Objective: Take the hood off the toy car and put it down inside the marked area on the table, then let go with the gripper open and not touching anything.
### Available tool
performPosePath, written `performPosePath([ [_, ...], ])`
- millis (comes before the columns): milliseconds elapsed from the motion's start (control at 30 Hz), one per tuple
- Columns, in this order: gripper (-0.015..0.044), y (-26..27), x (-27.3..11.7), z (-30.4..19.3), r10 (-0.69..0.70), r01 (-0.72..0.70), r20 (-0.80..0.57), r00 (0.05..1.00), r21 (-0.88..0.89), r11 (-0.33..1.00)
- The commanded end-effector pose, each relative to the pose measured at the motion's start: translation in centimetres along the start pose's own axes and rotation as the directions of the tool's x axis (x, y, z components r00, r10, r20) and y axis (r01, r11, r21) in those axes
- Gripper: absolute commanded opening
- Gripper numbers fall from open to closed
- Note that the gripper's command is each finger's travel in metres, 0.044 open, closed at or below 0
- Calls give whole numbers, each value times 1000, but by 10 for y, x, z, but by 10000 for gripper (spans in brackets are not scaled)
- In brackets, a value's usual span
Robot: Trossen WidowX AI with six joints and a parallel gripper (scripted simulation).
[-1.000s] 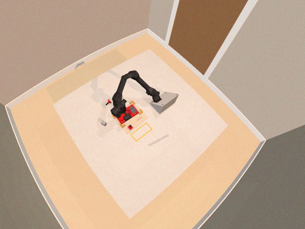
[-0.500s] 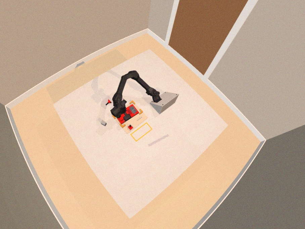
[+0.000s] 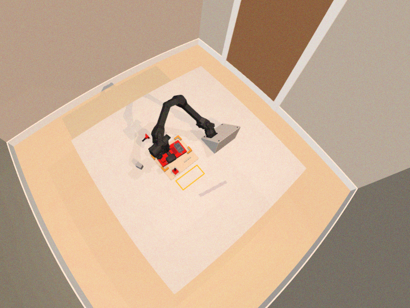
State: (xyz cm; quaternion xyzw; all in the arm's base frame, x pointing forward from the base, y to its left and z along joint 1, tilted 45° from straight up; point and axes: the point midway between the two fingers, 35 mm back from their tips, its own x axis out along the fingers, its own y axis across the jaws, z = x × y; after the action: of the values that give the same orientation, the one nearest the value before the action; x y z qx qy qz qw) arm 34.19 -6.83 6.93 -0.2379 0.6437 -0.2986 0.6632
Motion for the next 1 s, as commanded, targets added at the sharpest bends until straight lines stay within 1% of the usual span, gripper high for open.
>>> performPosePath([
  [0, 387, 0, 0, 0, 0, 0, 0, 1000, 0, 1000],
  [33, 361, 0, 0, 0, 0, 0, 0, 1000, 0, 1000],
  [367, 295, 0, 0, 0, 0, 0, 0, 1000, 0, 1000],
  [733, 6, 0, -6, 0, 1, -1, 0, 1000, 0, 1000],
  [967, 0, 0, -10, 0, 1, -1, 0, 1000, 0, 1000],
])
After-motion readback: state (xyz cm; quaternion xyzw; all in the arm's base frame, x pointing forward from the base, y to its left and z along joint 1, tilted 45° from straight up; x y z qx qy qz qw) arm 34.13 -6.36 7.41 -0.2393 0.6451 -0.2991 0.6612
